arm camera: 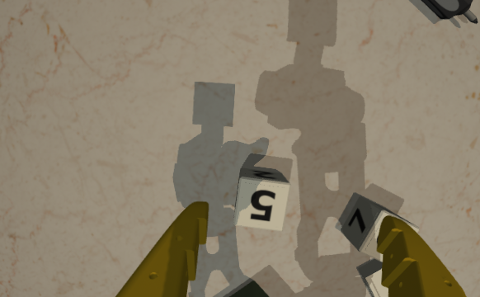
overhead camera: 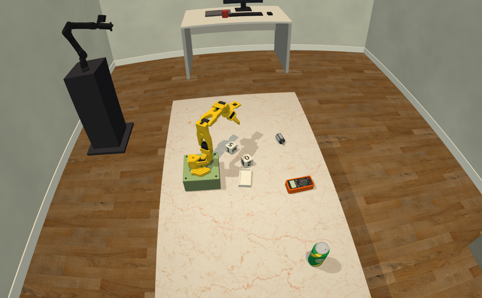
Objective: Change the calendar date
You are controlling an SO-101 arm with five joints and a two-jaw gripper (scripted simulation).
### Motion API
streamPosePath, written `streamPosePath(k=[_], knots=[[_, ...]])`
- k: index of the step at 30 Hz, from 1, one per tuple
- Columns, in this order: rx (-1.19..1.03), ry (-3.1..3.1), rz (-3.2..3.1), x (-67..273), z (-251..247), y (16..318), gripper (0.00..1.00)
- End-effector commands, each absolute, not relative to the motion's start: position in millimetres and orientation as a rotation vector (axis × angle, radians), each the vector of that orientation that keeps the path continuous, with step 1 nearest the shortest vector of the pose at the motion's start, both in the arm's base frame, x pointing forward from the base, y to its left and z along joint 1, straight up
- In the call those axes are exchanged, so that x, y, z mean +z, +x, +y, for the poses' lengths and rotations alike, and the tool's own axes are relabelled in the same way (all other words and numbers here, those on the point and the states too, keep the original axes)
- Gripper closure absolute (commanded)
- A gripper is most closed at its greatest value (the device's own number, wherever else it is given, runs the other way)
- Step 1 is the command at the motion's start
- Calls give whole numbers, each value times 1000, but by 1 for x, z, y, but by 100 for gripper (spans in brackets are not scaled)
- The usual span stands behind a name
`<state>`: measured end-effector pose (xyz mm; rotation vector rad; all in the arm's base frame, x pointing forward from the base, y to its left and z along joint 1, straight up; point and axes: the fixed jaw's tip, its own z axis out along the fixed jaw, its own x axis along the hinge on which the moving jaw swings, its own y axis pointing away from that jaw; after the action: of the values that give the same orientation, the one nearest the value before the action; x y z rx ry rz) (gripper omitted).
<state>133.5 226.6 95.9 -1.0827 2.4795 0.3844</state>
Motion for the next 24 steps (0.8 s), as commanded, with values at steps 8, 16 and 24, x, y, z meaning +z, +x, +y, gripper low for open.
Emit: streamPosePath(k=[8,16,24], knots=[[413,-1046,2496,96,232,130,65],[406,-1049,2504,94,232,130,65],[294,-1101,2628,59,227,127,65]])
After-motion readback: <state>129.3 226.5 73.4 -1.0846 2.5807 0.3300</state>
